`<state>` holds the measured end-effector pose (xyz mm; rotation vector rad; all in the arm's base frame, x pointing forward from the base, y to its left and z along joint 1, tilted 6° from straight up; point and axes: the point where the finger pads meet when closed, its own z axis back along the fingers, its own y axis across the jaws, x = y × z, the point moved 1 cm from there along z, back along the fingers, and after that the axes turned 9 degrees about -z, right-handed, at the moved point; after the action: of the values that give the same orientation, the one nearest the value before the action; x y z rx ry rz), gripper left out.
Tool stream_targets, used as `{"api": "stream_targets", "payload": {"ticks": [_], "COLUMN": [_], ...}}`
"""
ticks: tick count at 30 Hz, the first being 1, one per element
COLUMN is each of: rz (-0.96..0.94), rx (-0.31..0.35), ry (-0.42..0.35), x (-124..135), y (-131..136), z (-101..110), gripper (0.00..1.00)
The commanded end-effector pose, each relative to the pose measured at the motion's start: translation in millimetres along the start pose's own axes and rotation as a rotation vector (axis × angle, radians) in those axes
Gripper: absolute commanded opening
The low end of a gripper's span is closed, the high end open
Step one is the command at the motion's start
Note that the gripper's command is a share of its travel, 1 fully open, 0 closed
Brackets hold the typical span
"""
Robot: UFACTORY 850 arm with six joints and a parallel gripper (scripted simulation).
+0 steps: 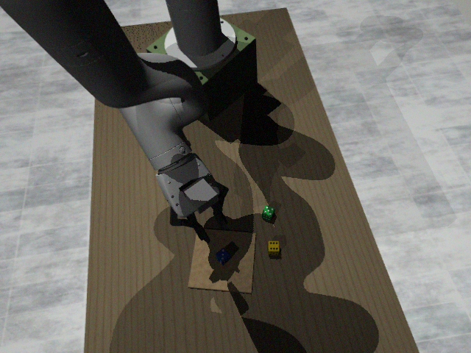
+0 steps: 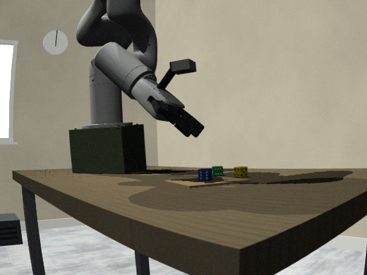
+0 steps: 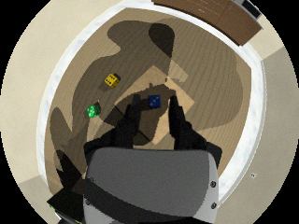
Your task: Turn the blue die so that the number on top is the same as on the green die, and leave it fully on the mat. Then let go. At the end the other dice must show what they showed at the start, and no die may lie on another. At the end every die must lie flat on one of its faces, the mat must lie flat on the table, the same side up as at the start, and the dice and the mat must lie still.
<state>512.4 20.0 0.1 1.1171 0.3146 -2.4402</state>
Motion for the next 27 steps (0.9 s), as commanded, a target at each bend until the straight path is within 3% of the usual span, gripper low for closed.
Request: {"api": "stream_targets", "payload": {"ticks": [1, 6, 9, 11, 23, 26, 27], "rz": [0.003, 0.003, 0.002, 0.003, 0.003, 0.003, 0.003], "rx": [0.023, 0.041, 0.043, 0.057, 0.099, 0.100, 0.107], "ry": [-0.171, -0.280, -0.290, -0.382, -0.639, -0.642, -0.682], "x": [-10.2, -17.4, -18.2, -23.7, -39.6, -39.8, -42.3], "y": [-0.8, -2.0, -2.2, -2.9, -6.0, -6.1, -6.9], "z": [-5.2, -7.4, -7.4, -10.0, -16.0, -16.1, -16.8], "gripper": [0.42, 0.42, 0.42, 0.42, 0.42, 0.42, 0.42]}}
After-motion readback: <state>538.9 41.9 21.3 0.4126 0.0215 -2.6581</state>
